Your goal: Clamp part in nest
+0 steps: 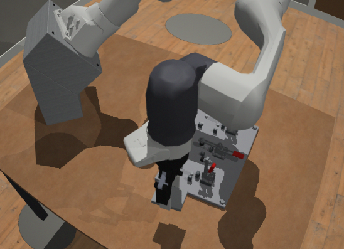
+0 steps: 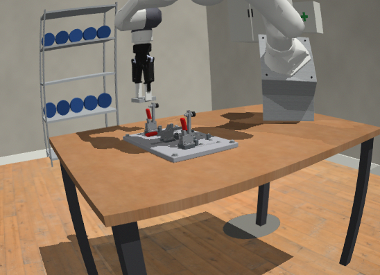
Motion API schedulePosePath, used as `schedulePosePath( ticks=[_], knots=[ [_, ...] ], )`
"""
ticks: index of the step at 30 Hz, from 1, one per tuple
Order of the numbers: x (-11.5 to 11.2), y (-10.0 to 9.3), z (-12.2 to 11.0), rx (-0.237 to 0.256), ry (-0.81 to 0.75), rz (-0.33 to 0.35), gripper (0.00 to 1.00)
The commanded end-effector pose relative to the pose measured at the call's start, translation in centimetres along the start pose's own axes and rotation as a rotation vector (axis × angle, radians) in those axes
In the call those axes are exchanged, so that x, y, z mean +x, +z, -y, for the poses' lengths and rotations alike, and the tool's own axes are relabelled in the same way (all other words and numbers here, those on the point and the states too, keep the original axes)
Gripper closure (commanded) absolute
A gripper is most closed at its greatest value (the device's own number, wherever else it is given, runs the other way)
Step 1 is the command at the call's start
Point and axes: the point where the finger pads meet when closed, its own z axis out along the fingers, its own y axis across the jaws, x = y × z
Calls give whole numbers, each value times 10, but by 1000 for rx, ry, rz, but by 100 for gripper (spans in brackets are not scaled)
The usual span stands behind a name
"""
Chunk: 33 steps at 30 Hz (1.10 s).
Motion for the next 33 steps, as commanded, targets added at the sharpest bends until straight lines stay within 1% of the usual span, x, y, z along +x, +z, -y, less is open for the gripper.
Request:
schedulePosePath(
  ticks=[1, 13, 20, 33],
  knots=[
    [1, -3, 0, 0, 7, -1, 100],
    [1, -3, 0, 0, 15, -1, 100],
    [1, -3, 0, 0, 138, -1, 100],
    [2, -2, 0, 0, 139, -1, 100]
  ],
)
